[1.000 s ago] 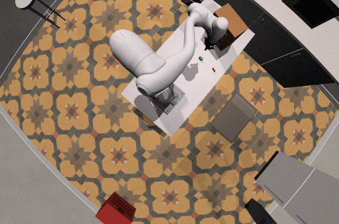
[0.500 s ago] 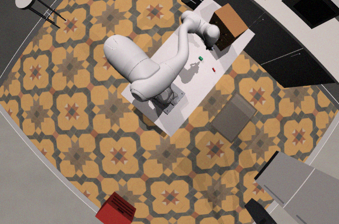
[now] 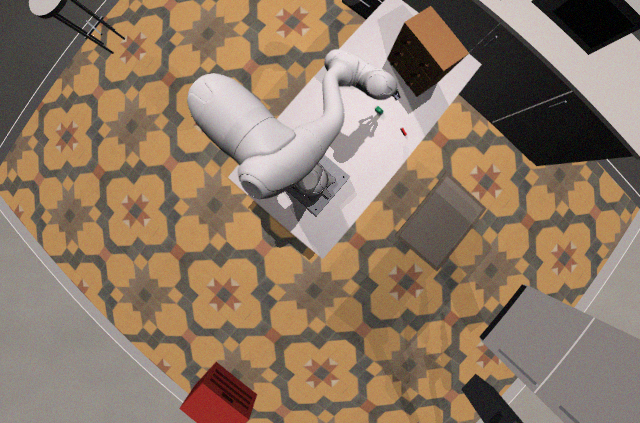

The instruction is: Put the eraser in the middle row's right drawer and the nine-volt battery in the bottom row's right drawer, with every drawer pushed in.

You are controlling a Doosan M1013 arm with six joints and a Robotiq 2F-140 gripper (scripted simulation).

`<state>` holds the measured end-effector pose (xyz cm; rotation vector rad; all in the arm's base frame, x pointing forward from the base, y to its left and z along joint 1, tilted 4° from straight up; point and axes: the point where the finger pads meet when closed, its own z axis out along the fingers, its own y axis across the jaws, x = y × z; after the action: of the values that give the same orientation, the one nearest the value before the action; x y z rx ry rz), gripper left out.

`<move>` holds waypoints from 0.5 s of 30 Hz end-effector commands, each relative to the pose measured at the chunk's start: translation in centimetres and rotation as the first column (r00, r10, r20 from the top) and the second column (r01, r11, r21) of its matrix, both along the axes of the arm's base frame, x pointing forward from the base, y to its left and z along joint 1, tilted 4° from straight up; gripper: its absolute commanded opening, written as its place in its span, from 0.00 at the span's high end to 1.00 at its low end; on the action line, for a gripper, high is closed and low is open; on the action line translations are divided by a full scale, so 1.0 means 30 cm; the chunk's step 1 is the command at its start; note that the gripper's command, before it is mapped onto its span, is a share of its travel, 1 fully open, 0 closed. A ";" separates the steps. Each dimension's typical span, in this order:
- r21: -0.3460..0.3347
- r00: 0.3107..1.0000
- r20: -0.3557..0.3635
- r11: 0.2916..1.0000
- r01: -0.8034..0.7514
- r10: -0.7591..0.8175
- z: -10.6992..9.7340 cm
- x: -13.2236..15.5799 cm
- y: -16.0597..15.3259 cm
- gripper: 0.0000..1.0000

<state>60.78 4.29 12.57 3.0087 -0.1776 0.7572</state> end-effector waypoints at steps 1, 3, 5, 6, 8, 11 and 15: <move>-0.027 0.997 0.075 1.000 0.016 -0.014 -0.023 0.020 -0.011 1.00; -0.032 0.995 0.099 0.999 0.017 -0.014 -0.029 0.026 -0.014 1.00; -0.032 0.993 0.122 0.999 0.016 -0.012 -0.036 0.032 -0.012 1.00; -0.035 0.992 0.129 0.999 0.017 -0.013 -0.038 0.034 -0.015 1.00; -0.038 0.989 0.145 0.999 0.019 -0.013 -0.042 0.039 -0.018 1.00; -0.038 0.986 0.166 0.999 0.017 -0.010 -0.049 0.044 -0.015 1.00; -0.044 0.982 0.188 0.999 0.020 -0.011 -0.055 0.050 -0.020 1.00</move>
<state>62.07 3.87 11.11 2.9510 -0.1648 0.9719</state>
